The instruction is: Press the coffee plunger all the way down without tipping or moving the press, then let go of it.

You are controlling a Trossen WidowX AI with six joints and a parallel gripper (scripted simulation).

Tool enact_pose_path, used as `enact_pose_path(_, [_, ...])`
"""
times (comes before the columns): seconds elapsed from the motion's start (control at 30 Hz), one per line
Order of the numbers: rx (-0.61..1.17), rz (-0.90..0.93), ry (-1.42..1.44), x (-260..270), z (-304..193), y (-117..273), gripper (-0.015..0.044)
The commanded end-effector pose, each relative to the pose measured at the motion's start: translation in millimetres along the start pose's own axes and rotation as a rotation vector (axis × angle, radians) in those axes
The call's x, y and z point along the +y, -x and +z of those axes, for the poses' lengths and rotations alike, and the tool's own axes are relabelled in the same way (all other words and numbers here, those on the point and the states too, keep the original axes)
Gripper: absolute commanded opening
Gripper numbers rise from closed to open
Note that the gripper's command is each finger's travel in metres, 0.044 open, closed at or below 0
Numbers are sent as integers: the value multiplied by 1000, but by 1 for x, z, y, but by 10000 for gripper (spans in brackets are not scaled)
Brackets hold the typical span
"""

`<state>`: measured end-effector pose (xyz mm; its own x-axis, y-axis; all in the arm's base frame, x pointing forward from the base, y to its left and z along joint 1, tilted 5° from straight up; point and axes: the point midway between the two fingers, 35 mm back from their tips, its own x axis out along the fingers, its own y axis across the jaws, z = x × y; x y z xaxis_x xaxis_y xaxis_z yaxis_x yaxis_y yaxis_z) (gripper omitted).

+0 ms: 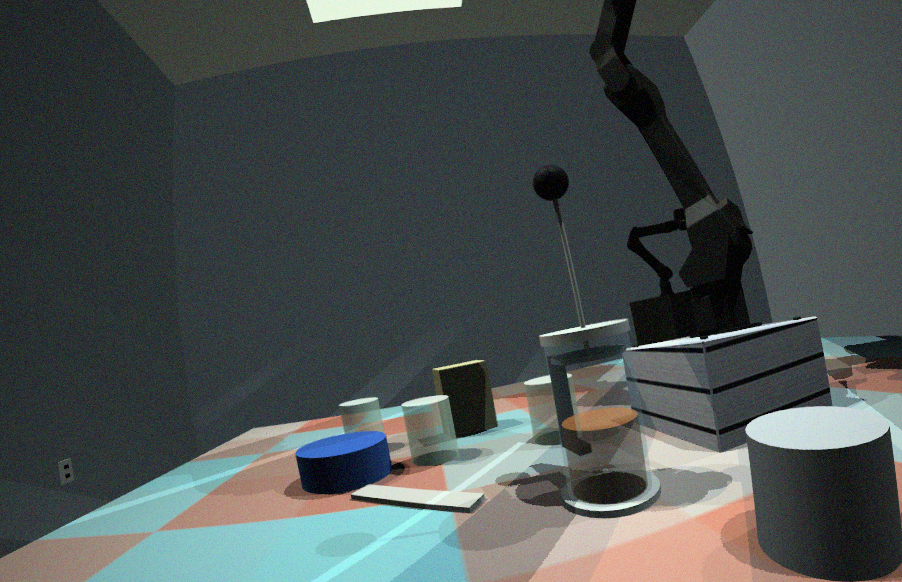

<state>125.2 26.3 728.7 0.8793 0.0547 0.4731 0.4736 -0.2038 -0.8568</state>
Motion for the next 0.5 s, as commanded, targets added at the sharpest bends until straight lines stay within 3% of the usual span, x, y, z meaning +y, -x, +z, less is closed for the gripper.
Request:
enact_pose_path(0.0, [3, -4, 17, -1, 0, 0, 426])
enact_pose_path(0.13, [45, -50, 230, -9, 1, 1, 440])
enact_pose_path(0.47, [204, -210, 1240, -26, 36, 7, 440])
